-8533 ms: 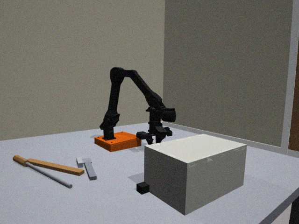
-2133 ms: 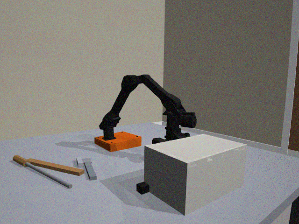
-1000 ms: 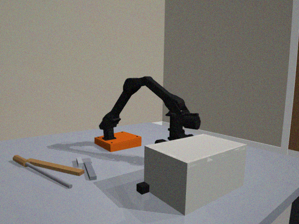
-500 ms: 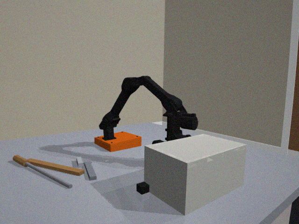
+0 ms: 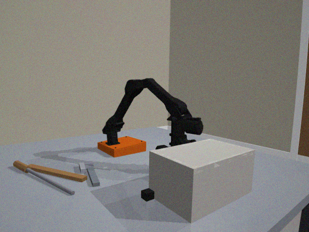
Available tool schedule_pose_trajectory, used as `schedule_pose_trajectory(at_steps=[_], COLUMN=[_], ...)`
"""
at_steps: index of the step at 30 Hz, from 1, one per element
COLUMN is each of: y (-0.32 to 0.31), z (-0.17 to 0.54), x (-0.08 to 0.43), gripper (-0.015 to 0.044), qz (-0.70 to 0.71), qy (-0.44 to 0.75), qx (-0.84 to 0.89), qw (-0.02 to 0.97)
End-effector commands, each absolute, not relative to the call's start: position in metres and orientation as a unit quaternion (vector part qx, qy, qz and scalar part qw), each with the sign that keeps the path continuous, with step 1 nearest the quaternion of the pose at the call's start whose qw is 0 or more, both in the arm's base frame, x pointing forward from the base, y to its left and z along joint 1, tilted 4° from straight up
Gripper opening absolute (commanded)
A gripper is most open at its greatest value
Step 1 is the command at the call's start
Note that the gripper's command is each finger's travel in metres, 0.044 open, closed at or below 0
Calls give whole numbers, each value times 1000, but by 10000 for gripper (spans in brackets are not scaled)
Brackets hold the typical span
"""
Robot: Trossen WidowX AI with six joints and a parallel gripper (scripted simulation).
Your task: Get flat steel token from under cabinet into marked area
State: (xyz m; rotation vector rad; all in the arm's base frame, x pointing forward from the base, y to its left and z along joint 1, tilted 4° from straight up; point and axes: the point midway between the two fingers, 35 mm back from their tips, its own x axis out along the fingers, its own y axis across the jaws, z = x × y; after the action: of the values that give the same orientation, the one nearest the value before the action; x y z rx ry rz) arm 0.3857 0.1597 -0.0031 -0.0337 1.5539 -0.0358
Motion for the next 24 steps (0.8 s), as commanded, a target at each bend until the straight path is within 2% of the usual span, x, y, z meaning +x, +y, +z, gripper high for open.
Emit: schedule_pose_trajectory(at_steps=[1, 24], y=[158, 160], z=[-4, -5], x=[381, 359], gripper=[0, 0], qz=[-20, -20], qy=[702, 703], qx=[-16, -16], qw=[712, 711])
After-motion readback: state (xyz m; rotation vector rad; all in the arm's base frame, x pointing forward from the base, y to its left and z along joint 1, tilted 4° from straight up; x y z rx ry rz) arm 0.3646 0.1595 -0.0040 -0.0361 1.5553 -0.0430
